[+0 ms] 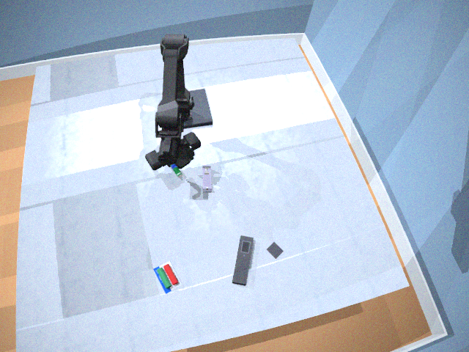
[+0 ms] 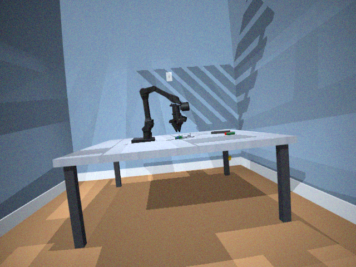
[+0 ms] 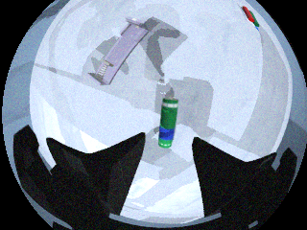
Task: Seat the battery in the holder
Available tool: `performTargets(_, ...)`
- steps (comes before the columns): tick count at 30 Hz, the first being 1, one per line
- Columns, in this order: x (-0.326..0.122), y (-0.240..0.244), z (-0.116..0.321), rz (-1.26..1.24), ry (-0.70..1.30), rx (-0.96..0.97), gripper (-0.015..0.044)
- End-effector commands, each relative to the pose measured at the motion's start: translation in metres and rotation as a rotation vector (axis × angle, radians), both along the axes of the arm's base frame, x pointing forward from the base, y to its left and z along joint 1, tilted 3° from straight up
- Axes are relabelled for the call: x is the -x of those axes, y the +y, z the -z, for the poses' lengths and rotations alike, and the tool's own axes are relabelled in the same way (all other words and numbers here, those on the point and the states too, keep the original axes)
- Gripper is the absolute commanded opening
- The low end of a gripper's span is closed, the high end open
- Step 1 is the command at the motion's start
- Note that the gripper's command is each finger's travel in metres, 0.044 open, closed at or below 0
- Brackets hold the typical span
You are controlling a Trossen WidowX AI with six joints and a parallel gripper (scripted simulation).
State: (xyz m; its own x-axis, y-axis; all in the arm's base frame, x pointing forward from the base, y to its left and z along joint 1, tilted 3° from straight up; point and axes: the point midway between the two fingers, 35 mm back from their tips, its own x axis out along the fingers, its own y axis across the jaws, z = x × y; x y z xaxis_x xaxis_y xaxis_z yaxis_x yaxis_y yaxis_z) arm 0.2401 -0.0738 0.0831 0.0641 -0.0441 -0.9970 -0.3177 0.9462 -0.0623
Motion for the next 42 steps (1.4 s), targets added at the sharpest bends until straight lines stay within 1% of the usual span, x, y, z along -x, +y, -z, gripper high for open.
performTargets(1,0.000,-0.001,0.006,-0.010,0.004,0.003,0.0222)
performTargets(30,-0.002,-0.002,0.050,-0.010,0.004,0.003,0.0222)
performTargets(35,-0.002,-0.002,0.050,-0.010,0.004,0.003,0.0091)
performTargets(39,-0.002,-0.002,0.050,-0.010,0.004,0.003,0.0064)
performTargets(42,-0.002,-0.002,0.050,-0.010,0.004,0.003,0.0060)
